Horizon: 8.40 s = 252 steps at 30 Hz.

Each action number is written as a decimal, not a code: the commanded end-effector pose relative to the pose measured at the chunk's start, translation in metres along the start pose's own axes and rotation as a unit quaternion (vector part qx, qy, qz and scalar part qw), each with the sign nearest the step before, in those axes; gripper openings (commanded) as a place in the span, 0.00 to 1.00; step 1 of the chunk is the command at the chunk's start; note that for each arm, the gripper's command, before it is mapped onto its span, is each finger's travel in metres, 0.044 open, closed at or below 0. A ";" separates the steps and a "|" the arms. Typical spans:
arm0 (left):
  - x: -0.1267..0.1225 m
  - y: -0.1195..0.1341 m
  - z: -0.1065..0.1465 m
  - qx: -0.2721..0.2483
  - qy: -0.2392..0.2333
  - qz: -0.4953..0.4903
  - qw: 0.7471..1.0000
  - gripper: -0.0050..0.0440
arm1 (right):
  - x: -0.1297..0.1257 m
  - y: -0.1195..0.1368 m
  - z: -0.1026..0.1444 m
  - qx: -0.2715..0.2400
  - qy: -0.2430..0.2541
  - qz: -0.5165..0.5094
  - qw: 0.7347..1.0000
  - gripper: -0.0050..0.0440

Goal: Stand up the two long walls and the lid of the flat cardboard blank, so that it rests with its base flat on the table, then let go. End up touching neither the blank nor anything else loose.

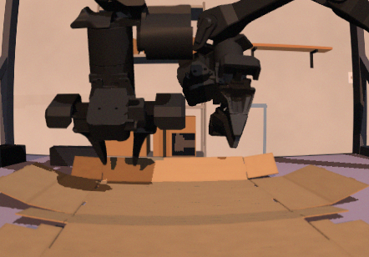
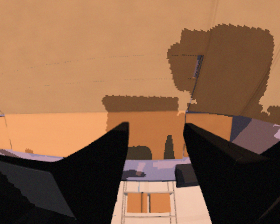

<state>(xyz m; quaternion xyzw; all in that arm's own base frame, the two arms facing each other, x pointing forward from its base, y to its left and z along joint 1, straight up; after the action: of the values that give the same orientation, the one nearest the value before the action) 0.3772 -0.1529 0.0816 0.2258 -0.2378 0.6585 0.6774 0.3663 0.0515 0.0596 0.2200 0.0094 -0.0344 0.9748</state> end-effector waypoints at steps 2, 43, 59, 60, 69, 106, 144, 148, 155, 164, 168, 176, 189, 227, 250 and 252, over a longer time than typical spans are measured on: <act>0.006 -0.002 0.005 -0.007 0.004 0.007 1.000 0.54 | 0.004 0.003 0.007 -0.002 -0.012 0.004 1.000 0.51; 0.006 -0.002 0.005 -0.007 0.004 0.007 1.000 0.92 | 0.004 0.003 0.007 -0.002 -0.012 0.004 1.000 0.51; 0.006 -0.002 0.005 -0.007 0.004 0.007 1.000 0.92 | 0.003 0.001 0.001 0.001 -0.012 0.005 1.000 0.51; 0.006 -0.002 0.005 -0.007 0.004 0.007 1.000 0.92 | 0.003 0.000 0.000 0.001 -0.012 0.005 1.000 0.51; 0.006 -0.002 0.005 -0.007 0.004 0.007 1.000 0.92 | 0.004 -0.006 -0.012 0.001 -0.012 0.005 1.000 0.51; 0.006 -0.002 0.005 -0.007 0.003 0.007 1.000 0.92 | -0.002 -0.021 -0.035 0.000 -0.010 0.004 1.000 0.51; 0.034 0.004 -0.007 0.003 0.079 -0.004 0.997 0.92 | -0.012 -0.031 -0.045 -0.001 -0.008 0.003 1.000 0.51; 0.035 0.004 -0.002 -0.005 0.129 -0.014 0.992 0.92 | -0.014 -0.030 -0.047 0.001 -0.008 0.005 1.000 0.51; 0.032 0.004 -0.005 -0.006 0.132 -0.014 0.991 0.92 | -0.015 -0.029 -0.048 0.001 -0.008 0.005 1.000 0.51; 0.025 0.003 -0.014 -0.006 0.133 -0.015 0.991 0.92 | -0.018 -0.030 -0.052 0.000 -0.008 0.004 1.000 0.51; 0.026 0.004 -0.014 -0.006 0.132 -0.015 0.991 0.92 | -0.021 -0.031 -0.054 0.000 -0.008 0.003 1.000 0.51; 0.032 0.004 -0.019 -0.006 0.132 -0.015 0.991 0.92 | -0.022 -0.032 -0.055 -0.001 -0.008 0.004 1.000 0.51; 0.047 0.004 -0.023 -0.006 0.132 -0.014 0.991 0.92 | -0.024 -0.034 -0.058 -0.001 -0.009 0.004 1.000 0.51; 0.088 0.005 -0.036 -0.006 0.130 -0.014 0.991 0.92 | -0.031 -0.038 -0.064 0.000 -0.010 0.005 1.000 0.51; 0.077 0.005 -0.025 -0.006 0.131 -0.015 0.991 0.92 | -0.029 -0.038 -0.063 0.001 -0.011 0.005 1.000 0.51; 0.075 0.004 -0.023 -0.006 0.131 -0.015 0.991 0.92 | -0.028 -0.038 -0.062 0.001 -0.012 0.006 1.000 0.51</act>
<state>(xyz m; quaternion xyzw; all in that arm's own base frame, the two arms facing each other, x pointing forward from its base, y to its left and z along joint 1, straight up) 0.3716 -0.0757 0.0993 0.1507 -0.1389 0.6681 0.7153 0.3631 0.0490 0.0336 0.2452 -0.0761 -0.0186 0.9663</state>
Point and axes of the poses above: on each arm, the point midway between the two fingers, 35 mm back from their tips, its own z axis back along the fingers, its own x axis across the jaws, y = z × x, the point moved 2 cm from there along z, back along the fingers, and after that the axes turned 4 degrees about -z, right-handed, at the moved point
